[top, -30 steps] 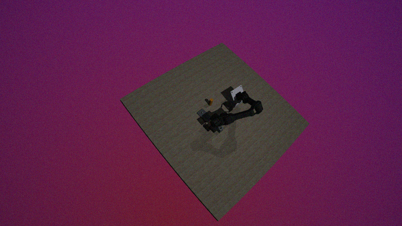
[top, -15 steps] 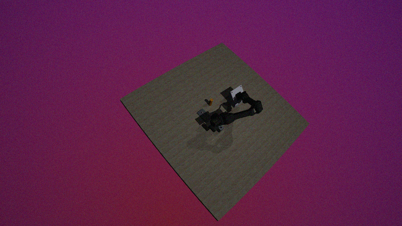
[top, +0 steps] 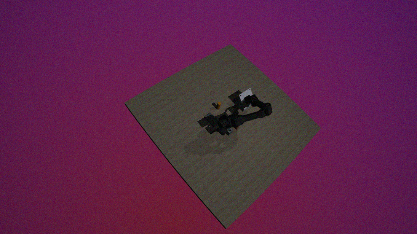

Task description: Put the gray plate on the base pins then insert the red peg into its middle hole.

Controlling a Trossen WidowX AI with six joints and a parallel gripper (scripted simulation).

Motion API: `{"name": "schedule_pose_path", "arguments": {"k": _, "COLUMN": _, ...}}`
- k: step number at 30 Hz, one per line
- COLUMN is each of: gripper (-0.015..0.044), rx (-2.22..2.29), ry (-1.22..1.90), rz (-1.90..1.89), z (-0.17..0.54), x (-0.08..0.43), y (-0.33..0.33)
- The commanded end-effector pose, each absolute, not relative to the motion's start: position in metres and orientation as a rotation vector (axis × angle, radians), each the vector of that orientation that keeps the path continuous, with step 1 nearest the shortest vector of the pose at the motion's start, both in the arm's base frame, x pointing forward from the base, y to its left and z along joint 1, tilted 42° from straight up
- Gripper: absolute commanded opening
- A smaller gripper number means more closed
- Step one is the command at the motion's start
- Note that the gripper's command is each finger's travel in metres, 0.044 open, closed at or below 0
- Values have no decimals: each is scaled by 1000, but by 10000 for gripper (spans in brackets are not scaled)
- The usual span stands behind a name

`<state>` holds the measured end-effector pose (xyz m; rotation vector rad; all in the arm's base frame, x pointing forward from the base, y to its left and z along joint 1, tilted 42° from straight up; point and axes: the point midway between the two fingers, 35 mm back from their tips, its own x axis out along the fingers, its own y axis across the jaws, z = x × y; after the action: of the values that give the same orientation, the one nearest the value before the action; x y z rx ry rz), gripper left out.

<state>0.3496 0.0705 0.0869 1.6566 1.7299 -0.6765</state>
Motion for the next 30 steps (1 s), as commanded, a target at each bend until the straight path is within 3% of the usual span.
{"name": "schedule_pose_path", "arguments": {"k": 1, "gripper": 0, "rx": 1650, "ry": 1717, "rz": -674, "z": 98, "x": 352, "y": 60}}
{"name": "schedule_pose_path", "arguments": {"k": 21, "gripper": 0, "rx": 1656, "ry": 1724, "rz": -672, "z": 147, "x": 348, "y": 23}}
{"name": "schedule_pose_path", "arguments": {"k": 30, "gripper": 0, "rx": 1651, "ry": 1719, "rz": -674, "z": 133, "x": 352, "y": 15}}
